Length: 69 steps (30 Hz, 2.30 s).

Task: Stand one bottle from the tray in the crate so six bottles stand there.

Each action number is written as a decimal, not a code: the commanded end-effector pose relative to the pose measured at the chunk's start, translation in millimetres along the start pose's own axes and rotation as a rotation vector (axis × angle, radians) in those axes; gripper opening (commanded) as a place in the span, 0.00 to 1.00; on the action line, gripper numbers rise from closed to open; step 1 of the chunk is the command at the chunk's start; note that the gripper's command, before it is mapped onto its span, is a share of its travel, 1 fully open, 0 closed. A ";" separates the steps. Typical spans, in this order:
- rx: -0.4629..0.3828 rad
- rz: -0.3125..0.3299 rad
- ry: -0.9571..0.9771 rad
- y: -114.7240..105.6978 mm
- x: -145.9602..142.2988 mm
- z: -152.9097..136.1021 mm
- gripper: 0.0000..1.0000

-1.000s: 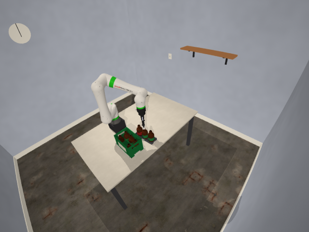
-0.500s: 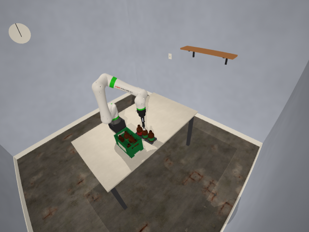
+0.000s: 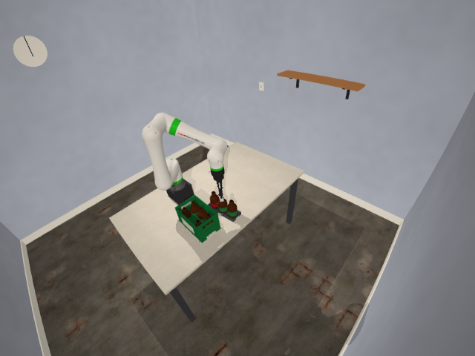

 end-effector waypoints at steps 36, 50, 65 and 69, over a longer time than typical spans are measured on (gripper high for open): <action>0.000 0.000 0.000 4.5 0.1 0.2 0.38; 0.000 0.000 0.000 4.5 0.1 0.2 0.38; 0.000 0.000 0.000 4.5 0.1 0.2 0.00; 0.000 0.000 0.000 4.5 0.1 0.2 0.00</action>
Point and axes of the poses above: the point where the finger pads meet when closed, its own y axis out along the fingers, its own x axis across the jaws, z = x × y, the point moved 1 cm from there along -y, back along the fingers, and after that the axes turned 1 degree about -y, right-handed, at the moved point
